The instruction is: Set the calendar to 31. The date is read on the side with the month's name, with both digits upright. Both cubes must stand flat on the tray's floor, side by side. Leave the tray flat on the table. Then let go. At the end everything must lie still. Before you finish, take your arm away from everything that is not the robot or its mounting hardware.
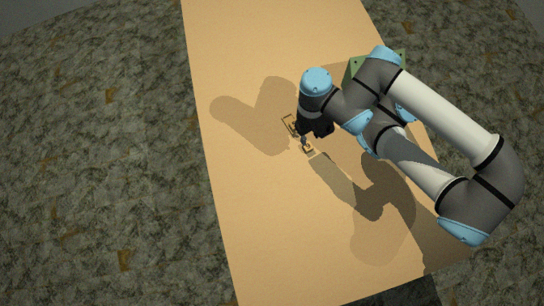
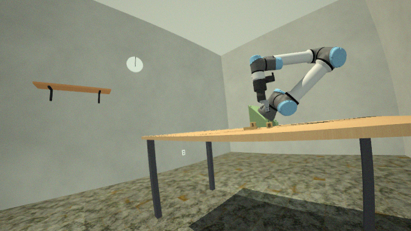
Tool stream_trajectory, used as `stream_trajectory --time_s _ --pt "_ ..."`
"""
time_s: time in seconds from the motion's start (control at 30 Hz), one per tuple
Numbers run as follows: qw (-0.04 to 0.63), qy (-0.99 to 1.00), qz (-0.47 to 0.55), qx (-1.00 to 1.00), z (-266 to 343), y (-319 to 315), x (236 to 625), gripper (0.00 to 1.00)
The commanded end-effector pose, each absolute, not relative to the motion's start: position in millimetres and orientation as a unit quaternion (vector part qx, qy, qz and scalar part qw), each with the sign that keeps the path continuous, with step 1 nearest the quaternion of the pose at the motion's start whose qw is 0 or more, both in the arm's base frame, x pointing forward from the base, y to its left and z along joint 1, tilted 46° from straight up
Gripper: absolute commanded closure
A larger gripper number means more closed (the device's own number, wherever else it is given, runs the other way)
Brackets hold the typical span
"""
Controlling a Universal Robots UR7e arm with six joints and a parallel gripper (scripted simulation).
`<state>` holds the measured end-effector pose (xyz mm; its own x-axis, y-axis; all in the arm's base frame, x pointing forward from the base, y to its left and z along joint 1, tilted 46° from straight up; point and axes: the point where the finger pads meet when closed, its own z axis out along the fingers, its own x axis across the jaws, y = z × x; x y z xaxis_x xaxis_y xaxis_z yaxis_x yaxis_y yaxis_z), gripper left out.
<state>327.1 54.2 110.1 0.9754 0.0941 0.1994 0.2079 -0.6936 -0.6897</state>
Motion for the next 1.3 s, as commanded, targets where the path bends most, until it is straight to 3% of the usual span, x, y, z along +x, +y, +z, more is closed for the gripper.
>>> stream_trajectory --time_s 0.0,1.27 --pt "0.384 -0.082 -0.074 -0.917 109.4 55.7 326.2 0.10" --pt "0.385 -0.082 -0.073 -0.916 100.6 65.1 326.7 0.10"
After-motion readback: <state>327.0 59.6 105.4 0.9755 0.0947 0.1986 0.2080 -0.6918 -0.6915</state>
